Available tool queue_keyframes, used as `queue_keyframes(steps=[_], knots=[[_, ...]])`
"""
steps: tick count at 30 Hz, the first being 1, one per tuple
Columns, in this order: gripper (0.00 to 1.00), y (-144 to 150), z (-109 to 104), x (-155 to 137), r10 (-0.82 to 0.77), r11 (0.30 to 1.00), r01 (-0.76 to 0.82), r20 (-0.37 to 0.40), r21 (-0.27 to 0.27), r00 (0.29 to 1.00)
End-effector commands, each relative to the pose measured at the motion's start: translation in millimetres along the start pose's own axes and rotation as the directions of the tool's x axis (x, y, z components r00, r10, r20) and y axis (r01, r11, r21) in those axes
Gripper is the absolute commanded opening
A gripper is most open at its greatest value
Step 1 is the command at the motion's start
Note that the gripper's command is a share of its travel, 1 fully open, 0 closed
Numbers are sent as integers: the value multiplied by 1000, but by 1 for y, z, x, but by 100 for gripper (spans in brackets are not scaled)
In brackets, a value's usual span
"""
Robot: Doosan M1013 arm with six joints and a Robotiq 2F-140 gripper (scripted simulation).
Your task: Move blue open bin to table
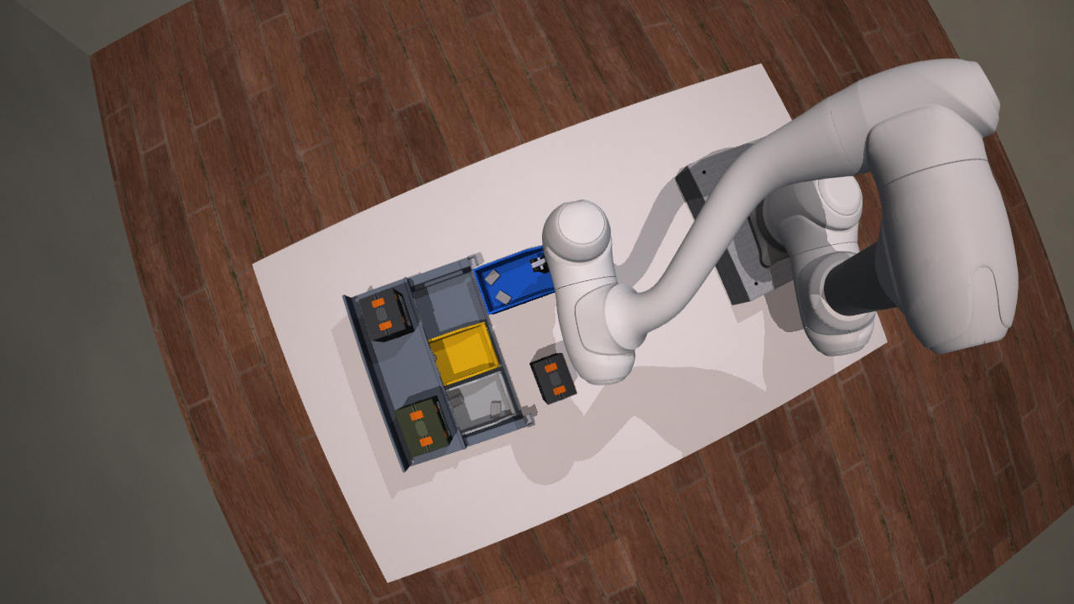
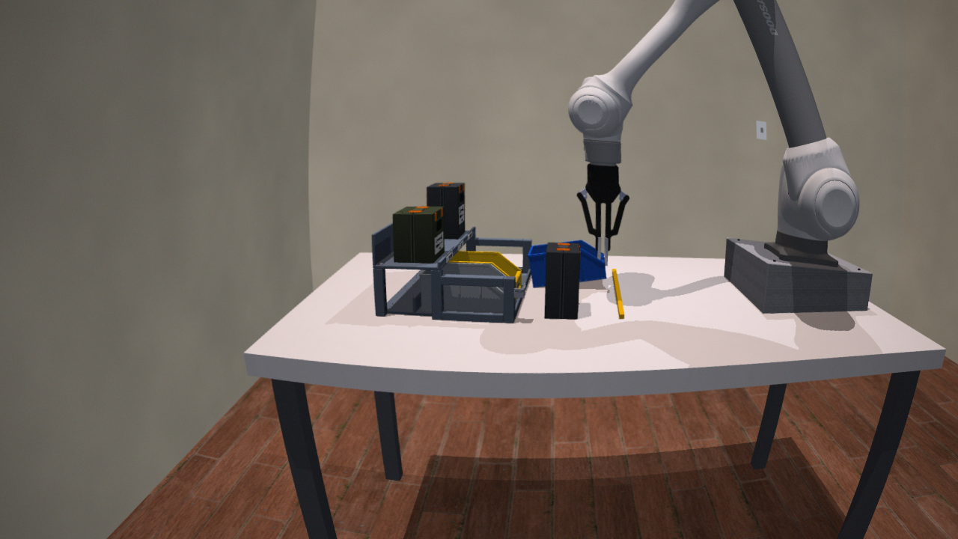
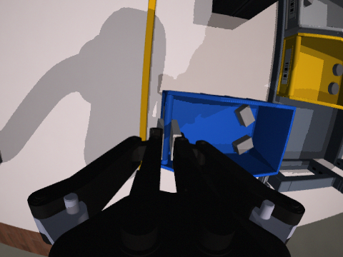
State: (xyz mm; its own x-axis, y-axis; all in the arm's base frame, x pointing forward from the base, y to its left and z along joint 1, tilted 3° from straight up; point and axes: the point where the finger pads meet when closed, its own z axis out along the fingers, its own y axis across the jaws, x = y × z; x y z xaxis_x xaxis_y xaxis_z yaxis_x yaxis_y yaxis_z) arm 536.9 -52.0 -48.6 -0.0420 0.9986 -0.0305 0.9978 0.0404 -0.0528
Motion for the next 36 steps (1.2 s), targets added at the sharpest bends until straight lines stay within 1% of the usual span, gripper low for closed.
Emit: queue_keyframes(steps=[1, 26, 31, 36], knots=[[0, 0, 0, 0, 0, 1000, 0, 0, 0, 1000], [0, -1, 0, 0, 0, 1000, 0, 0, 0, 1000], [0, -1, 8, 0, 0, 1000, 0, 0, 0, 1000], [0, -1, 8, 0, 0, 1000, 0, 0, 0, 1000]])
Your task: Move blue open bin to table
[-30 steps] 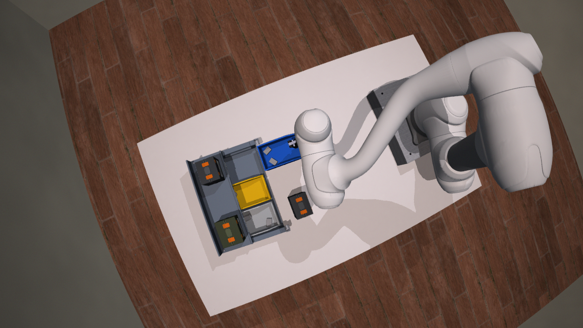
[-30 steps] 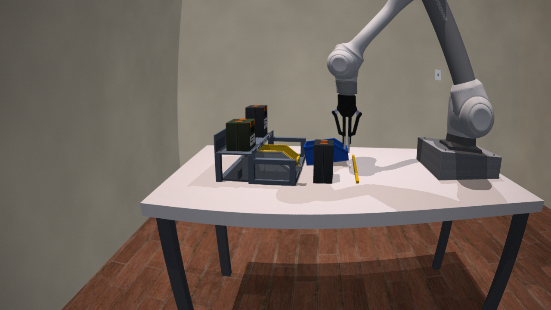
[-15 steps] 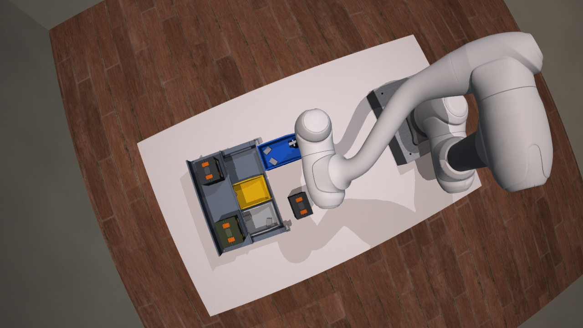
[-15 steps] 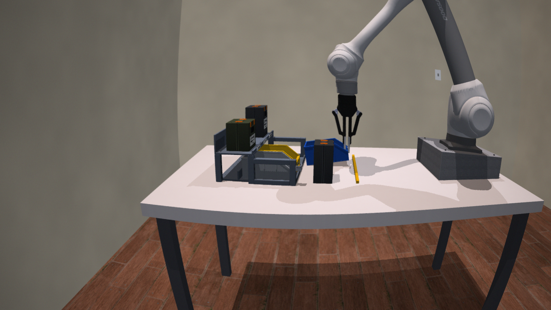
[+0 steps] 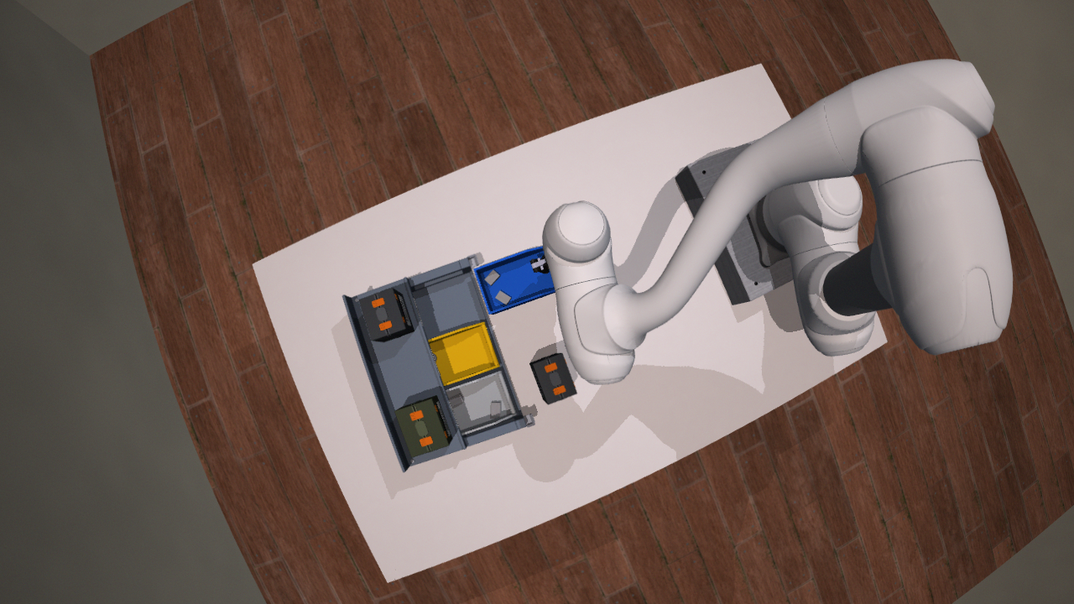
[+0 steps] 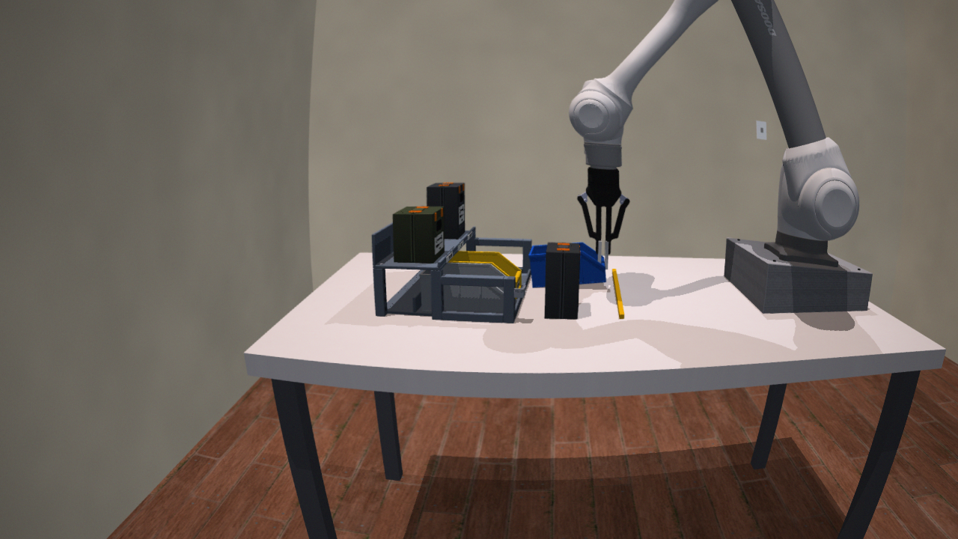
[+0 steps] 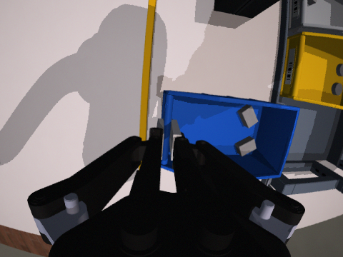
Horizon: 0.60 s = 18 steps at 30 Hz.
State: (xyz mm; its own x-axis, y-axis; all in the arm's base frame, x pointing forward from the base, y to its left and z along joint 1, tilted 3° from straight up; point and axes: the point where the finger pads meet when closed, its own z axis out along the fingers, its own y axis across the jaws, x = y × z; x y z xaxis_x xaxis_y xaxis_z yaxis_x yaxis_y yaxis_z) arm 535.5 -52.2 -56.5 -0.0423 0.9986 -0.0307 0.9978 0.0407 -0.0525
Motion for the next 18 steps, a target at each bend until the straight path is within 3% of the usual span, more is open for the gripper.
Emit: queue_keyframes(steps=[1, 18], knots=[[0, 0, 0, 0, 0, 1000, 0, 0, 0, 1000], [0, 0, 8, 0, 0, 1000, 0, 0, 0, 1000]])
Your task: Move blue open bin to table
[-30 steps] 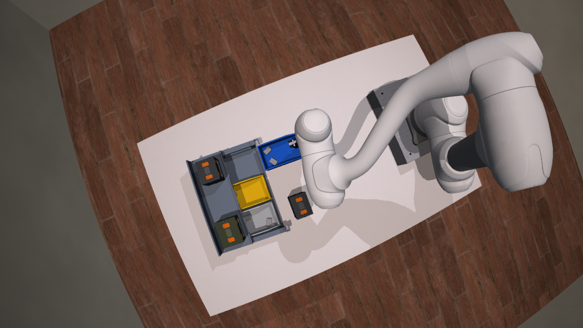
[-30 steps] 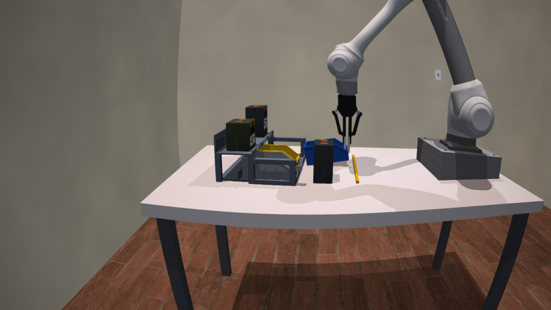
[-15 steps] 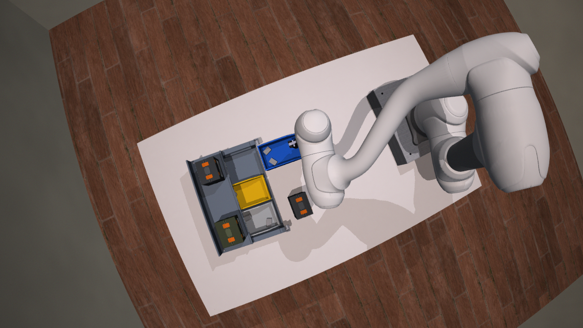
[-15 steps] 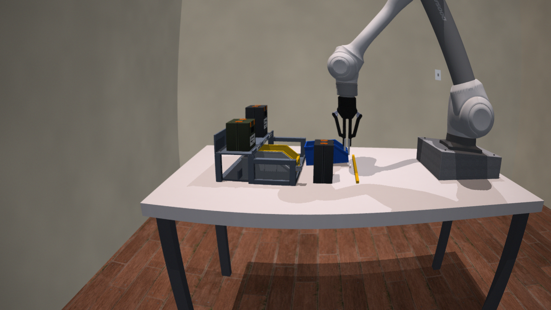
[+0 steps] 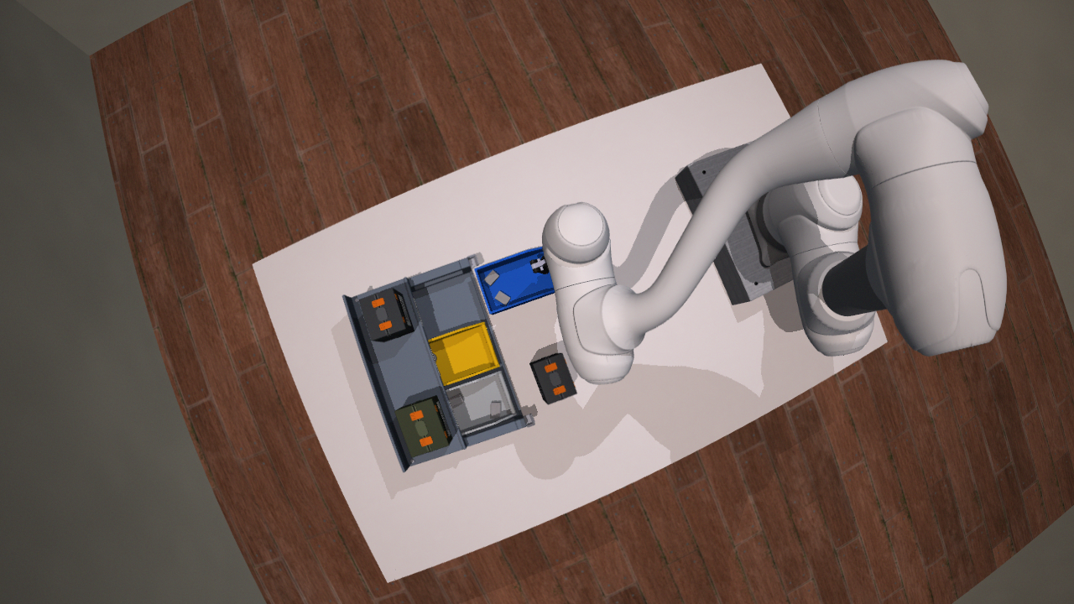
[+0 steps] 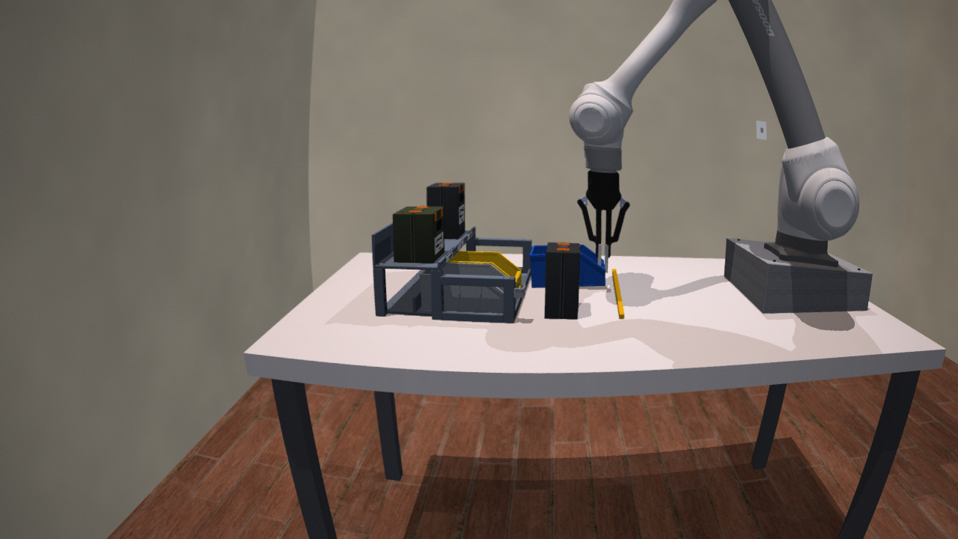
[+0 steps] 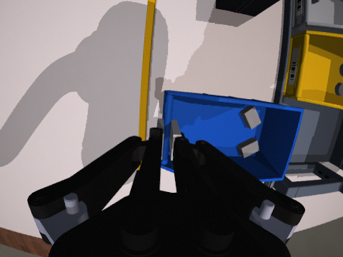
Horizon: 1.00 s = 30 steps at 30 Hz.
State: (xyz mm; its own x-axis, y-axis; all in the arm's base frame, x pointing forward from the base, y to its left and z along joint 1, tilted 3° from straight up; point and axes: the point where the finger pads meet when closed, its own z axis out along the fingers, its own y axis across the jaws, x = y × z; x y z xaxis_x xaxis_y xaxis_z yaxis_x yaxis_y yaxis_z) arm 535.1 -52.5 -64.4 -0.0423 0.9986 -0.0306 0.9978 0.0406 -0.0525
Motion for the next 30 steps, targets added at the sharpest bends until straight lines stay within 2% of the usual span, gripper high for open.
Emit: queue_keyframes(steps=[1, 23, 24, 30], knots=[[0, 0, 0, 0, 0, 1000, 0, 0, 0, 1000], [0, 0, 8, 0, 0, 1000, 0, 0, 0, 1000], [57, 0, 7, 0, 0, 1000, 0, 0, 0, 1000], [57, 0, 7, 0, 0, 1000, 0, 0, 0, 1000]])
